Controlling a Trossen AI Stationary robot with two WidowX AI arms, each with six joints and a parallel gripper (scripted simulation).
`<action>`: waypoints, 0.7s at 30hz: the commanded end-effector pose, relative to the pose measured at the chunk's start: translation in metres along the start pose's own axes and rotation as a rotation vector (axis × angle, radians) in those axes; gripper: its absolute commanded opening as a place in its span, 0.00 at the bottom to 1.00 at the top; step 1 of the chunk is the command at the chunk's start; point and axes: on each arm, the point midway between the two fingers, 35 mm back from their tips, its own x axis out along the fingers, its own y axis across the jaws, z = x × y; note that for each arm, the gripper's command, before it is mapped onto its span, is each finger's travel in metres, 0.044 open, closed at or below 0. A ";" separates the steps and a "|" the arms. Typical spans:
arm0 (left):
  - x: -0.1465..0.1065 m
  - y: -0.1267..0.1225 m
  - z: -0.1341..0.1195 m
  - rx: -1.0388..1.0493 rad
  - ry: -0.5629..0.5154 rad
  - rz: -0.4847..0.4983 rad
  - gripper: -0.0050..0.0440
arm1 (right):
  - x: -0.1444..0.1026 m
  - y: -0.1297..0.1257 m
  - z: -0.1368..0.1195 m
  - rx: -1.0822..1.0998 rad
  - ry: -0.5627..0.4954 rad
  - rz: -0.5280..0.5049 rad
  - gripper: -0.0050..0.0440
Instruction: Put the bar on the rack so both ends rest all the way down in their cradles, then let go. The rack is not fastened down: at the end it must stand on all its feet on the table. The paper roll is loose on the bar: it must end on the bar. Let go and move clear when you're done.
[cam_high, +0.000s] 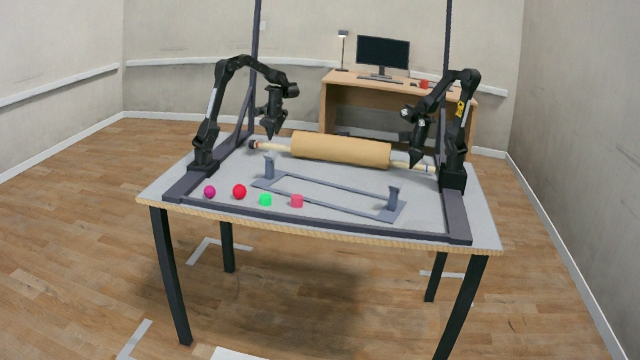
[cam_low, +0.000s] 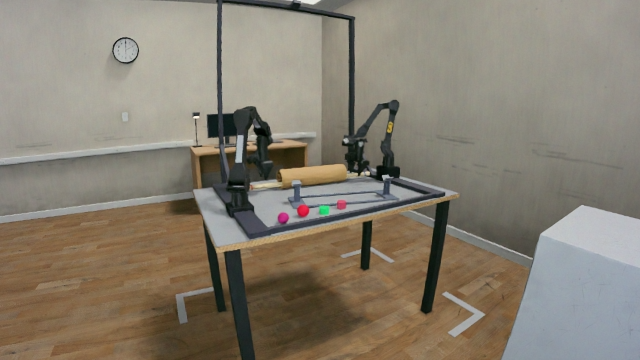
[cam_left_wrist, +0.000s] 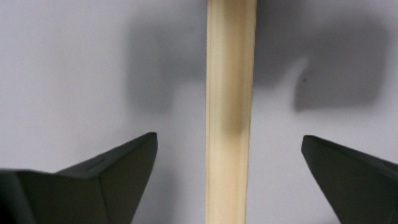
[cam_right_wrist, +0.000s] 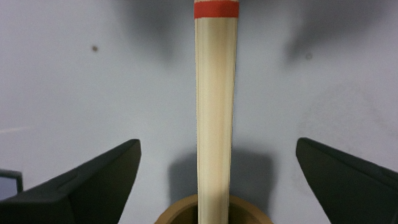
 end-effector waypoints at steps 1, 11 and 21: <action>0.012 0.001 -0.001 0.001 0.008 0.002 0.92 | -0.003 -0.001 0.001 -0.001 0.004 -0.008 0.92; 0.013 0.000 -0.001 0.001 0.006 0.001 0.20 | -0.011 -0.003 0.000 -0.007 0.021 -0.032 0.92; 0.011 0.001 -0.001 0.001 0.000 0.003 0.20 | -0.013 -0.004 -0.001 -0.009 0.026 -0.039 0.92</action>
